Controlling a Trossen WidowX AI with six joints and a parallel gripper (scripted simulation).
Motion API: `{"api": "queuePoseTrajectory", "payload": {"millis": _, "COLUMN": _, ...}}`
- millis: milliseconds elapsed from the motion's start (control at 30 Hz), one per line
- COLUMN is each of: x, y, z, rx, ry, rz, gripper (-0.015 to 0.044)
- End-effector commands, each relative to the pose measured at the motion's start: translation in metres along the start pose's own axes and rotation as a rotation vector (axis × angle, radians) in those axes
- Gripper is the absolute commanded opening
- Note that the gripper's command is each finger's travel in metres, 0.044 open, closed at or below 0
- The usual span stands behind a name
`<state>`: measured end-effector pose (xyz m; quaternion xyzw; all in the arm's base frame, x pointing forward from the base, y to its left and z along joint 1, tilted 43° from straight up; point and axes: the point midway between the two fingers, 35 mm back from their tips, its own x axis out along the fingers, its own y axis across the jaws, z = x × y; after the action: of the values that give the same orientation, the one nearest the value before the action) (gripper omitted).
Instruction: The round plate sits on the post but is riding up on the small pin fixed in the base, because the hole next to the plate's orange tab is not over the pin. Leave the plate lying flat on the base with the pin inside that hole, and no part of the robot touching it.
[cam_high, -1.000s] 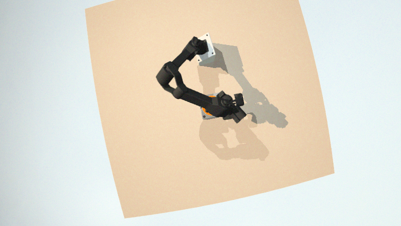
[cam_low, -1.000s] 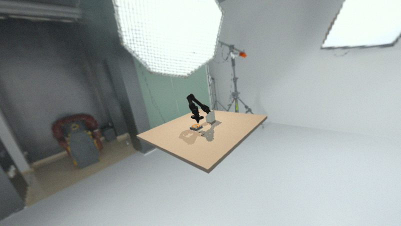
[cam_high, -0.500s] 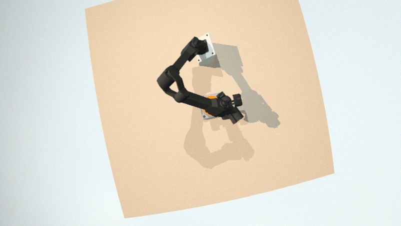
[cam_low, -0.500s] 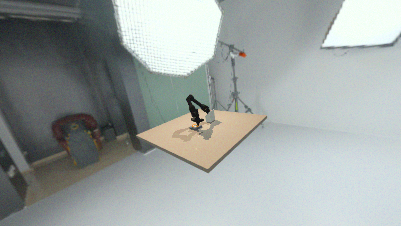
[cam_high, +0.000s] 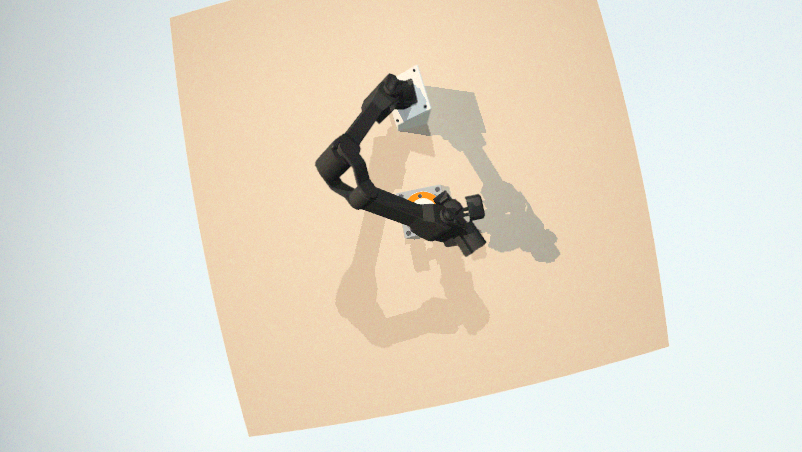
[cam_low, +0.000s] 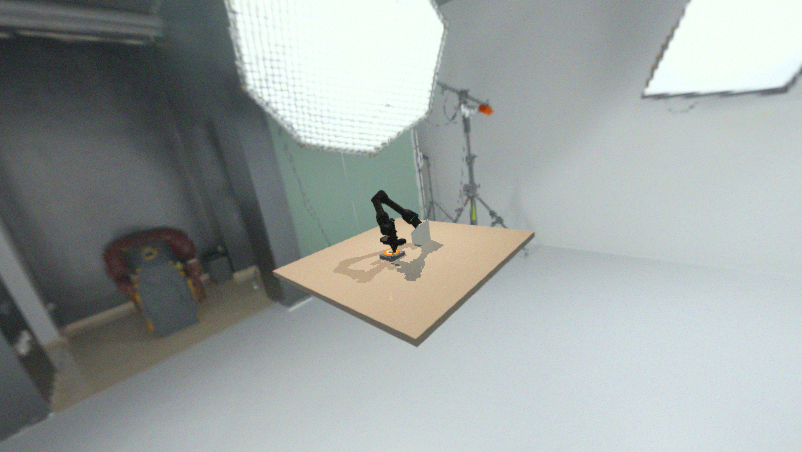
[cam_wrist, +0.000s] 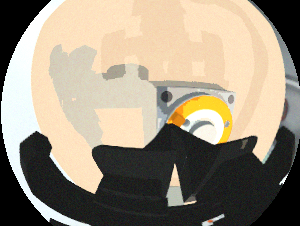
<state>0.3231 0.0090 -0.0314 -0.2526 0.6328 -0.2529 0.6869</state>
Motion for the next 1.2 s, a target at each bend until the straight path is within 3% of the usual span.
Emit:
{"api": "queuePoseTrajectory", "payload": {"millis": 0, "x": 0.002, "y": -0.004, "z": 0.007, "rx": 0.004, "ry": 0.0, "rz": -0.005, "gripper": 0.0}}
{"api": "queuePoseTrajectory", "payload": {"millis": 1167, "x": 0.002, "y": -0.031, "z": 0.028, "rx": 0.005, "ry": -0.001, "rz": -0.007, "gripper": 0.0}}
